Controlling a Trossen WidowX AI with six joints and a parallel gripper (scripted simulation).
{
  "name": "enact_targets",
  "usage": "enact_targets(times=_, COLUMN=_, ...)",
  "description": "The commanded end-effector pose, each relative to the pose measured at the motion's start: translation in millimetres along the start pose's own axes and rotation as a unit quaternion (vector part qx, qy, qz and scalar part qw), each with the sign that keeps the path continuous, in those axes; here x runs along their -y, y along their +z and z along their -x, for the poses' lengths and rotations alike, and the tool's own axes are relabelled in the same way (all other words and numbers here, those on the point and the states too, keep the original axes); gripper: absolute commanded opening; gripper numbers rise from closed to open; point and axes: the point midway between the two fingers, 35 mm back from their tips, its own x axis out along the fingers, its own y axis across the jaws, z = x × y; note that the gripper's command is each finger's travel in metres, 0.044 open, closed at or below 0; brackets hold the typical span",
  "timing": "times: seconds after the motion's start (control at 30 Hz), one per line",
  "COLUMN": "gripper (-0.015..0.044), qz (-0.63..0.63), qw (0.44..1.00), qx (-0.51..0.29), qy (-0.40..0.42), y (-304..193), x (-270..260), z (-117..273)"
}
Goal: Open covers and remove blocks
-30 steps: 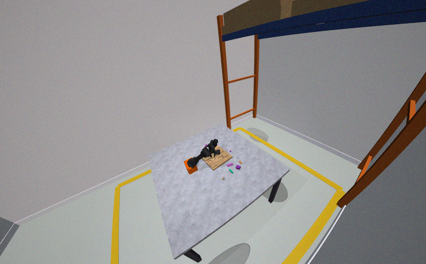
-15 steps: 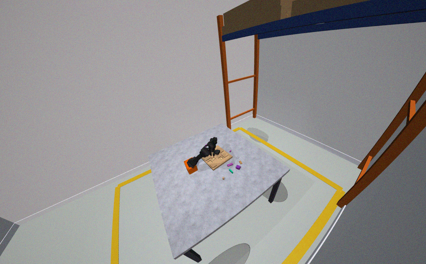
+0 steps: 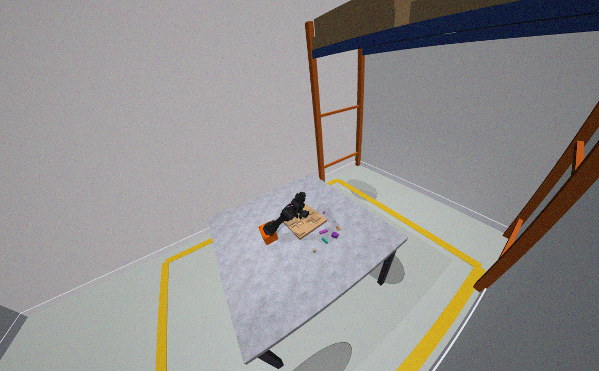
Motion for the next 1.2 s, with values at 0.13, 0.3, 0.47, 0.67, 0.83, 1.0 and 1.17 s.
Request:
enact_targets(times=0.13, gripper=0.0144, qz=0.001, qw=1.000, qx=-0.004, qy=0.001, y=-2.0, x=0.8, z=-22.6)
enact_targets(times=0.3, gripper=0.0144, qz=0.001, qw=1.000, qx=-0.005, qy=0.000, y=-2.5, x=1.6, z=-32.2)
enact_targets(times=0.47, gripper=0.0144, qz=0.001, qw=1.000, qx=-0.005, qy=0.000, y=-2.7, x=0.5, z=-32.3)
enact_targets(times=0.67, gripper=0.0144, qz=0.001, qw=1.000, qx=-0.005, qy=0.000, y=-2.7, x=0.5, z=-32.3)
enact_targets(times=0.83, gripper=0.0144, qz=0.001, qw=1.000, qx=-0.005, qy=0.000, y=-2.7, x=0.5, z=-32.3)
enact_targets(times=1.0, gripper=0.0144, qz=0.001, qw=1.000, qx=-0.005, qy=0.000, y=-3.2, x=0.5, z=-32.3)
enact_targets(times=1.17, gripper=0.0144, qz=0.001, qw=1.000, qx=-0.005, qy=0.000, y=-3.4, x=0.5, z=-32.3)
